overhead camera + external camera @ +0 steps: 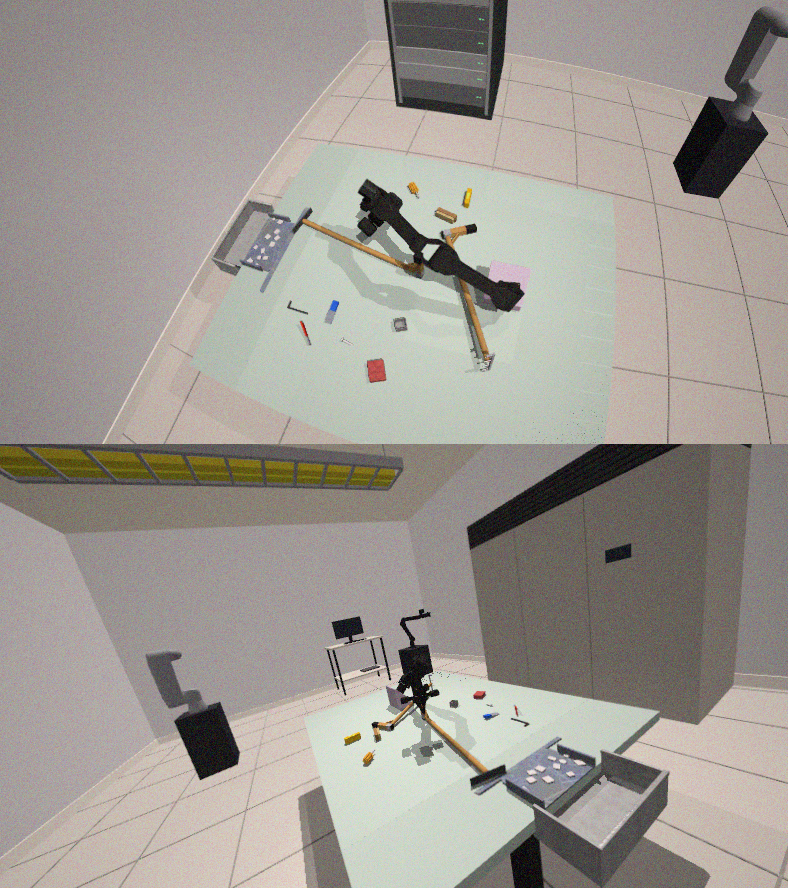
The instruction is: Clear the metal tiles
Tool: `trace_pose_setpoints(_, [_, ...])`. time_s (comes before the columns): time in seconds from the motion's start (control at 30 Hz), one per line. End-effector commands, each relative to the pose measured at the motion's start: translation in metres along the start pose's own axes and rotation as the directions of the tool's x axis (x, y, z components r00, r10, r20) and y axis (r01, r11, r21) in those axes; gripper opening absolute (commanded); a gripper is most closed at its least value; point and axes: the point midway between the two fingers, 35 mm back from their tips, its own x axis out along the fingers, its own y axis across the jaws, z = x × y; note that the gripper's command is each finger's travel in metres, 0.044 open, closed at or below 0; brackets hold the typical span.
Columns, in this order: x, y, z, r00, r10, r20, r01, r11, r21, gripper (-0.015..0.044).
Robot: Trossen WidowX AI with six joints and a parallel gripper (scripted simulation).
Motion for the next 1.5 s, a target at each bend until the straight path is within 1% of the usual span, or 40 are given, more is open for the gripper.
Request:
trace_pose_setpoints(0.0, [0.005,0.004,-0.001,1.0,0.01,-0.004,-0.01,1.0,-0.022,0.0])
trace_pose_setpoints(1.47, [0.097,0.004,-0.048,0.998,0.056,-0.035,-0.059,0.993,-0.1,0.0])
